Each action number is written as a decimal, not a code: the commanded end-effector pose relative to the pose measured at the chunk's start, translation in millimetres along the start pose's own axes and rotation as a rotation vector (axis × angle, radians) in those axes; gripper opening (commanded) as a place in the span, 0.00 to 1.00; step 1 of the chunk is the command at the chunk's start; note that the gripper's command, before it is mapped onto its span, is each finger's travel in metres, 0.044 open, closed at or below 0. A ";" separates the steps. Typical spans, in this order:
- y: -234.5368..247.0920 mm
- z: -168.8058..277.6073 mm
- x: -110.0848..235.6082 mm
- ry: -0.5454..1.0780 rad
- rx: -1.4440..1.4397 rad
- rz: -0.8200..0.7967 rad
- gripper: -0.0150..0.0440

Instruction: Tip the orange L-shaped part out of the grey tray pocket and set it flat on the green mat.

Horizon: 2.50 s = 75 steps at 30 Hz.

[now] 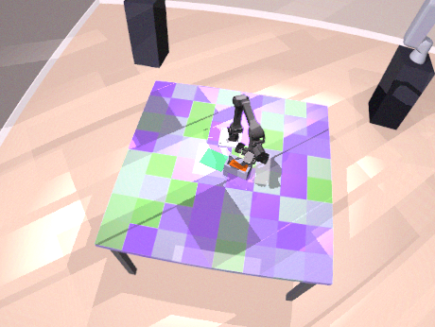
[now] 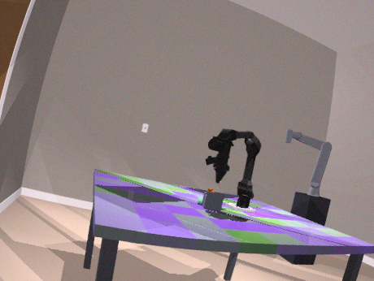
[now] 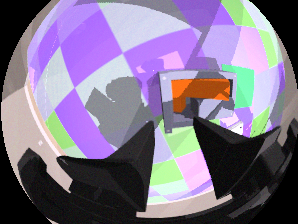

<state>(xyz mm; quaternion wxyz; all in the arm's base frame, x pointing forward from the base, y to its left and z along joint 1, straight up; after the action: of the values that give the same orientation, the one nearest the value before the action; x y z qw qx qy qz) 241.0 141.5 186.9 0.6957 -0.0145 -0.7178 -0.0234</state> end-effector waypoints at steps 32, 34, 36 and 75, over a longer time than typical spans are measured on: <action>0.2 -0.1 -0.4 0.000 0.000 0.000 0.56; 0.2 -0.1 -0.4 0.000 0.000 0.000 0.56; 0.2 -0.1 -0.4 0.000 0.000 0.000 0.56; -2.0 1.6 -71.0 0.007 0.003 0.006 0.56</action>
<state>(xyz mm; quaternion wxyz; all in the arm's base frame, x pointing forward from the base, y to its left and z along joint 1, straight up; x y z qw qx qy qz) 241.3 140.7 121.7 0.6993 -0.0169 -0.7143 -0.0214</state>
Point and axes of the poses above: the point midway between the two fingers, 35 mm back from their tips, its own x axis back along the fingers, its own y axis across the jaws, z = x × y, the point moved 2 cm from there along x, back along the fingers, and after that the axes turned 9 degrees about x, right-handed, at the moved point
